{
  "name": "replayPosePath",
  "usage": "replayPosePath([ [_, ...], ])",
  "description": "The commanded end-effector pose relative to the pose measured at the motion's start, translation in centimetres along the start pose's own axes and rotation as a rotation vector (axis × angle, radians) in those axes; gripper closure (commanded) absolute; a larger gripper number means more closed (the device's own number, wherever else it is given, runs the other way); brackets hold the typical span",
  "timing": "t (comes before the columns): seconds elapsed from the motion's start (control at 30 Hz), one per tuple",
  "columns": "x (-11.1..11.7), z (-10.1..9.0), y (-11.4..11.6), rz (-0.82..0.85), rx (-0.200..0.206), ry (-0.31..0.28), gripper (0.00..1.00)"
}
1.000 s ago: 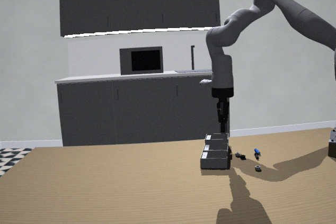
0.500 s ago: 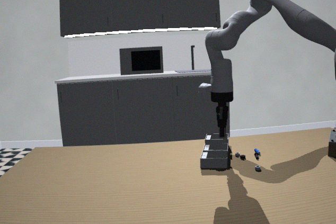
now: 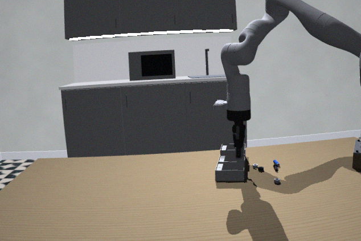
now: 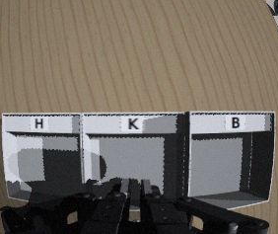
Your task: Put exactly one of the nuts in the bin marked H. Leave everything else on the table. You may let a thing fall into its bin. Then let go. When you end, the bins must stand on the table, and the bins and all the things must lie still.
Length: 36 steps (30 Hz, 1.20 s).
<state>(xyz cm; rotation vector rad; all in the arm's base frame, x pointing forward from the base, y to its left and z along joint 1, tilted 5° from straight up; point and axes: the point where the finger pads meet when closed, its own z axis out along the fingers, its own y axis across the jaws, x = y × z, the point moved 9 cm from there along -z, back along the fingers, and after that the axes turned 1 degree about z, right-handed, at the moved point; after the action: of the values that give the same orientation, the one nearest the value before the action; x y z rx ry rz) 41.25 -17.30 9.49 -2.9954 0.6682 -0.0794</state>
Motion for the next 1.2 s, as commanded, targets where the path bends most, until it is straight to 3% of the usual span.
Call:
replayPosePath([
  [0.0, -0.17, 0.93, -0.30, -0.005, 0.005, -0.008, 0.91],
  [1.17, -0.17, 1.26, -0.30, -0.005, 0.005, -0.008, 0.91],
])
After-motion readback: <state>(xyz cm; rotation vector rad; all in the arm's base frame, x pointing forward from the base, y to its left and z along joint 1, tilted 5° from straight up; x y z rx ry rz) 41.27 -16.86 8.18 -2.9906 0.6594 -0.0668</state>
